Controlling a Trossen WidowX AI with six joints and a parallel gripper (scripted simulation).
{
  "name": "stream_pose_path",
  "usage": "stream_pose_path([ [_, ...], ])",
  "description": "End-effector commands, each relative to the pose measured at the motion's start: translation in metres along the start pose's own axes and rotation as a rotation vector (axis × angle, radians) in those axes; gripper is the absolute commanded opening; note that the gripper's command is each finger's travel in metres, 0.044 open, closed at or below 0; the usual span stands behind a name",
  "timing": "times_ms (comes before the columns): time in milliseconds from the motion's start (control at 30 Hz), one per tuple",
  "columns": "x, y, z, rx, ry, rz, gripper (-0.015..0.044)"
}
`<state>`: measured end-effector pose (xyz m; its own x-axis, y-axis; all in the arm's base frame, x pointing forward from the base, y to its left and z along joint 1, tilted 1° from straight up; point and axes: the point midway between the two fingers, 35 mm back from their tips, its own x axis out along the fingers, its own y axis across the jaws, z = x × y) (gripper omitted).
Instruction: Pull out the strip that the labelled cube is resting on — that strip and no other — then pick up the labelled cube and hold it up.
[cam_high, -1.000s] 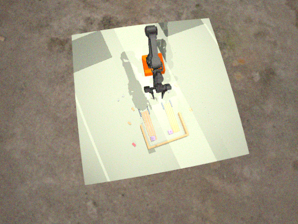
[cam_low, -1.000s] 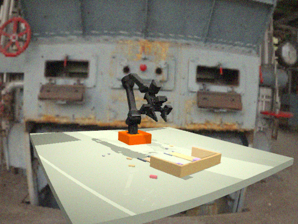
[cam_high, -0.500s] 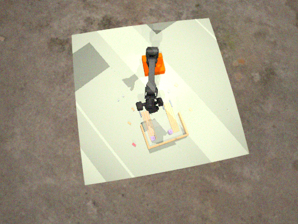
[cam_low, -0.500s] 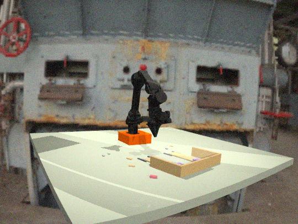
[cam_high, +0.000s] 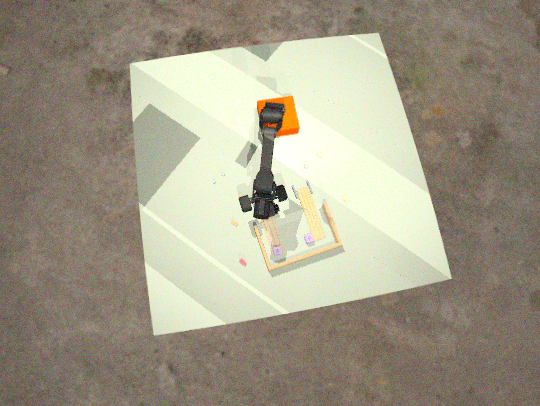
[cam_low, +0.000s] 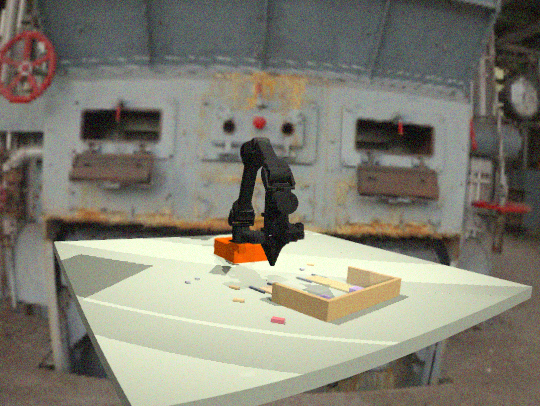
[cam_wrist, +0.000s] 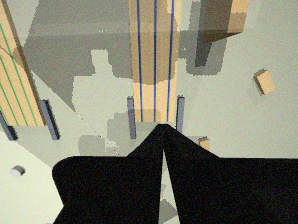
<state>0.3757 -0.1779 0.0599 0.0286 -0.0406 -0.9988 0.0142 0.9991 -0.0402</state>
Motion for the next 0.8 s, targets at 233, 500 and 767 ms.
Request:
stream_pose_path([
  [233, 0.019, 0.002, 0.002, -0.004, 0.003, 0.004, 0.0],
  [500, 0.032, 0.003, 0.002, -0.004, 0.003, 0.004, 0.0],
  [767, 0.045, 0.004, 0.002, -0.004, 0.003, 0.004, 0.0],
])
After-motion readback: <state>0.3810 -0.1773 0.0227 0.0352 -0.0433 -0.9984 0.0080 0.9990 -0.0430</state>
